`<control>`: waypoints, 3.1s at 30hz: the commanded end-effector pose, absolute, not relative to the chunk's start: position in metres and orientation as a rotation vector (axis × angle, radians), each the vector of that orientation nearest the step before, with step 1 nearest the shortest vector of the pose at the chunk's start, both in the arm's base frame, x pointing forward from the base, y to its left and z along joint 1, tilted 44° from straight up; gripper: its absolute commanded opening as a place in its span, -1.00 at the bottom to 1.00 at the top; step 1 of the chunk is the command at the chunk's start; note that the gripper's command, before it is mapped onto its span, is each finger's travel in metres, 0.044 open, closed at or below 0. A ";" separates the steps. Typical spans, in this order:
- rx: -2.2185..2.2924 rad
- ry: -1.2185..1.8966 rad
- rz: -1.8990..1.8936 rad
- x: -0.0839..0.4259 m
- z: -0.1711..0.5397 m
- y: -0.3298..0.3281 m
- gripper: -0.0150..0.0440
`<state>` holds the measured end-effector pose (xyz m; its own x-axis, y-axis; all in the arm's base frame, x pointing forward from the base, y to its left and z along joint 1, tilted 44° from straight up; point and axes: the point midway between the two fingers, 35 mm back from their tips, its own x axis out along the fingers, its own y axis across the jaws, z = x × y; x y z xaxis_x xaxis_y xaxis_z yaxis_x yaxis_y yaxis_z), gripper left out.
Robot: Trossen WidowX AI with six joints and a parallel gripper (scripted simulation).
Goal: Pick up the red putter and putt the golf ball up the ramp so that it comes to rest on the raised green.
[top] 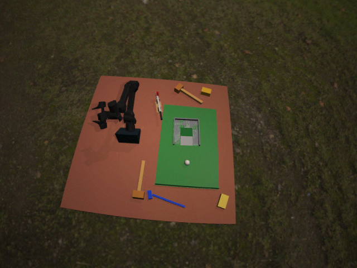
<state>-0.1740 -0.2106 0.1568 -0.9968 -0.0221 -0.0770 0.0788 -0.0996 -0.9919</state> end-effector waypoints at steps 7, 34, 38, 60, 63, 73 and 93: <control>-0.199 2.017 -1.760 -0.116 0.139 -0.277 1.00; -0.941 1.301 0.311 0.229 0.076 -0.177 1.00; -0.960 1.164 0.563 0.249 0.078 -0.122 1.00; -0.631 0.222 1.790 0.200 0.192 0.161 1.00; -0.631 0.222 1.790 0.201 0.190 0.158 1.00; -0.631 0.221 1.790 0.197 0.173 0.175 1.00; -0.630 0.220 1.790 0.194 0.146 0.200 1.00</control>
